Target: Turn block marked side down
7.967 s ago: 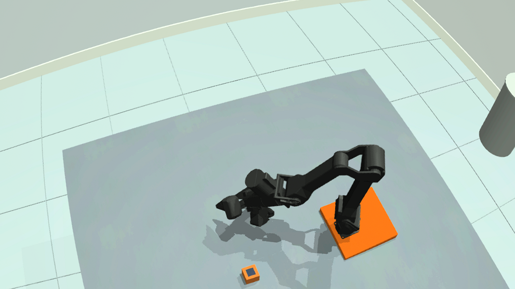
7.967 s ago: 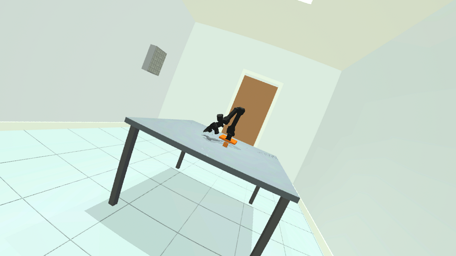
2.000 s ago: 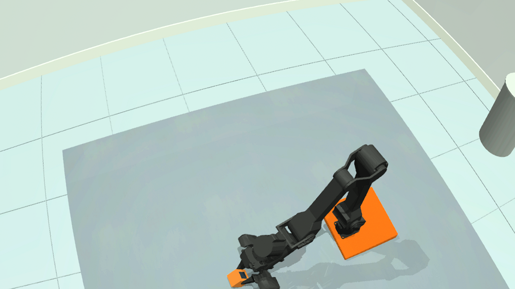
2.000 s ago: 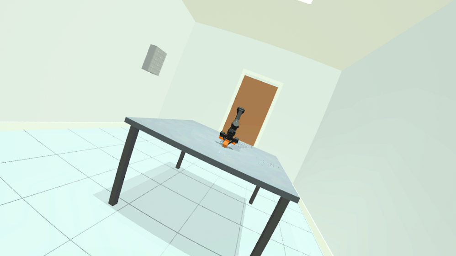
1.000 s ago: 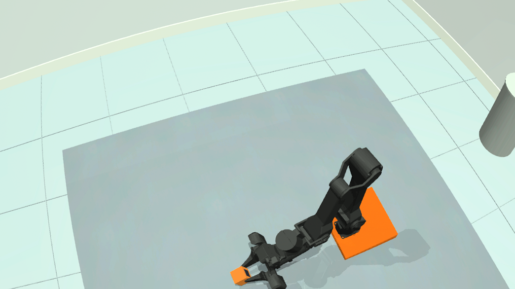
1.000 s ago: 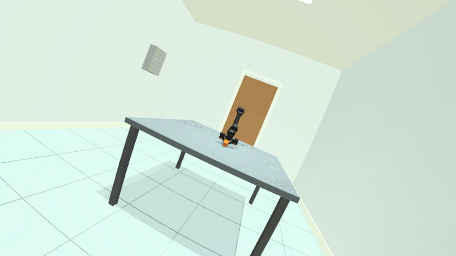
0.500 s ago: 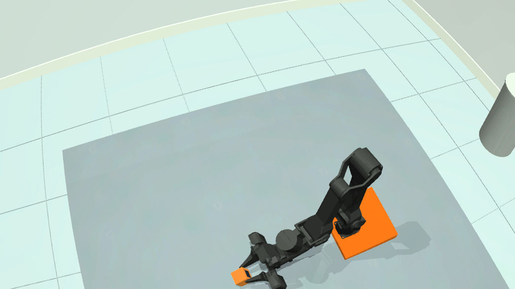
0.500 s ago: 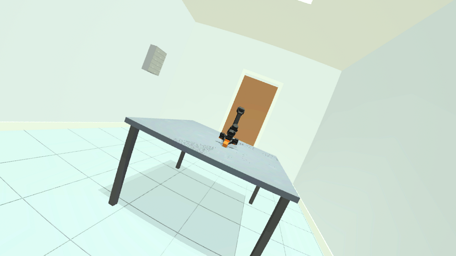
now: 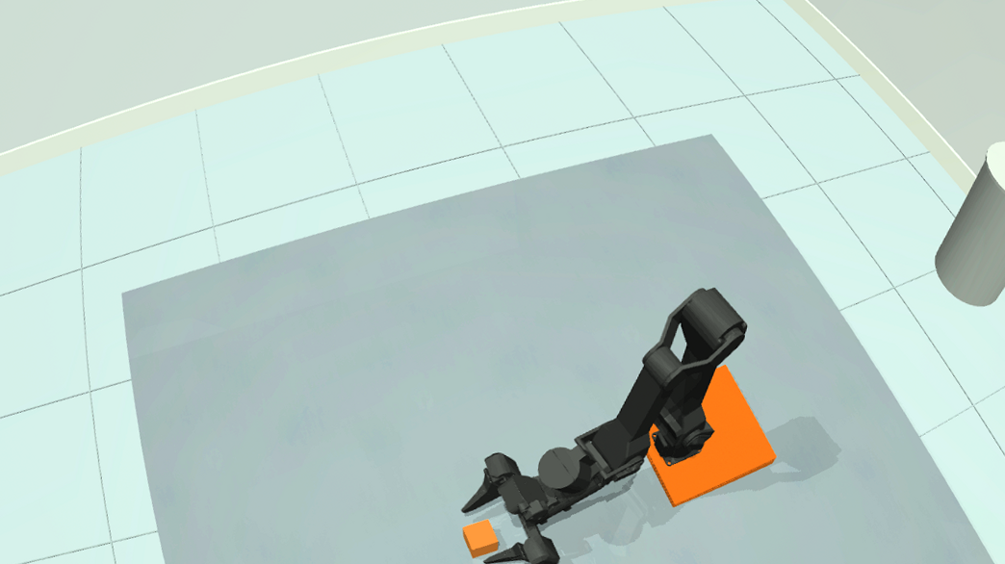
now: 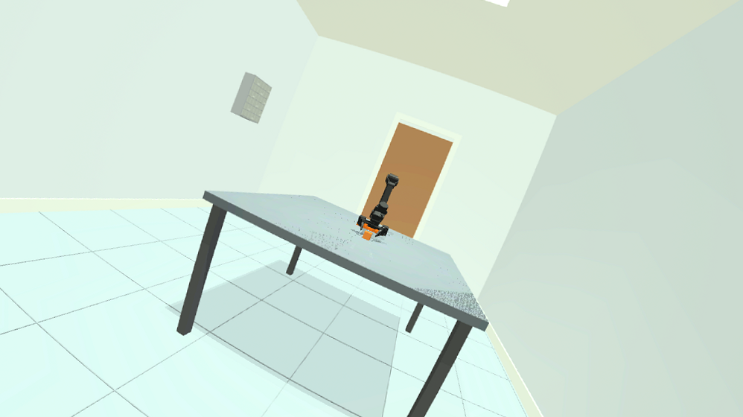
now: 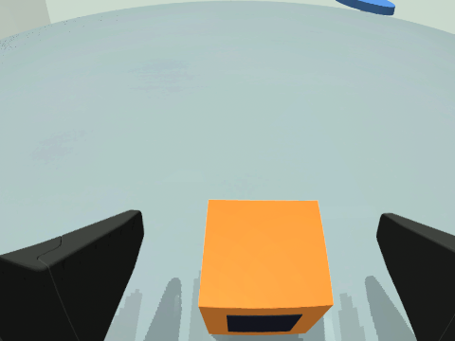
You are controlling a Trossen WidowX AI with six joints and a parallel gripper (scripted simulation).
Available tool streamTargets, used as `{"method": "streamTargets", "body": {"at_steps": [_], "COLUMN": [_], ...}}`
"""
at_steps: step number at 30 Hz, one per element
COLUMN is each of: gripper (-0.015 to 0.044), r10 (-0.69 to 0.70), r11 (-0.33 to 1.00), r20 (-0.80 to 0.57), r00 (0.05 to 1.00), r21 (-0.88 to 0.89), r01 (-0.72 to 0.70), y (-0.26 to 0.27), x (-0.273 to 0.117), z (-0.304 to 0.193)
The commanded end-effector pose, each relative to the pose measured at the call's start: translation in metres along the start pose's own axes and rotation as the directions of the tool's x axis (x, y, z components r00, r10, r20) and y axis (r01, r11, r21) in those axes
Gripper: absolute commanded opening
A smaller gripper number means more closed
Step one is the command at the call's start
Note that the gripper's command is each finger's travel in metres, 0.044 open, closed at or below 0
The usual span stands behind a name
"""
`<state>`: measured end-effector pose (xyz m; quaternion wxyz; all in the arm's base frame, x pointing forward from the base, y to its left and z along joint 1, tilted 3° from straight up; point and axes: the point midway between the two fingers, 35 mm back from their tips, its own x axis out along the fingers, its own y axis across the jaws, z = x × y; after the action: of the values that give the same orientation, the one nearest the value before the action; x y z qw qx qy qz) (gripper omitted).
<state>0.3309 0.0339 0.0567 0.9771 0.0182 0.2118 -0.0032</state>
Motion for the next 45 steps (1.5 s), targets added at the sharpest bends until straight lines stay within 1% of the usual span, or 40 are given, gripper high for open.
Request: {"method": "streamTargets", "body": {"at_steps": [1, 25, 29, 32, 35, 39, 41, 45], "gripper": [0.0440, 0.0440, 0.0440, 0.0440, 0.0440, 0.0440, 0.0440, 0.0440], "r10": [-0.004, -0.004, -0.003, -0.004, -0.004, -0.005, -0.005, -0.005], "r11": [1.000, 1.000, 1.000, 1.000, 1.000, 1.000, 1.000, 1.000], "r20": [-0.001, -0.007, -0.133, -0.246, -0.357, -0.493, -0.515, -0.515], "r00": [1.000, 1.000, 0.991, 0.969, 0.934, 0.870, 0.857, 0.857], "r21": [-0.005, -0.005, -0.011, -0.012, -0.011, -0.005, -0.004, -0.004], "r01": [0.004, 0.004, 0.002, 0.001, 0.001, 0.003, 0.004, 0.004], "y": [-0.001, 0.000, 0.002, 0.003, 0.002, 0.000, 0.000, 0.000], "x": [0.000, 0.001, 0.008, 0.005, -0.010, -0.043, -0.051, -0.051], "z": [0.000, 0.000, 0.009, 0.020, 0.032, 0.049, 0.052, 0.052]}}
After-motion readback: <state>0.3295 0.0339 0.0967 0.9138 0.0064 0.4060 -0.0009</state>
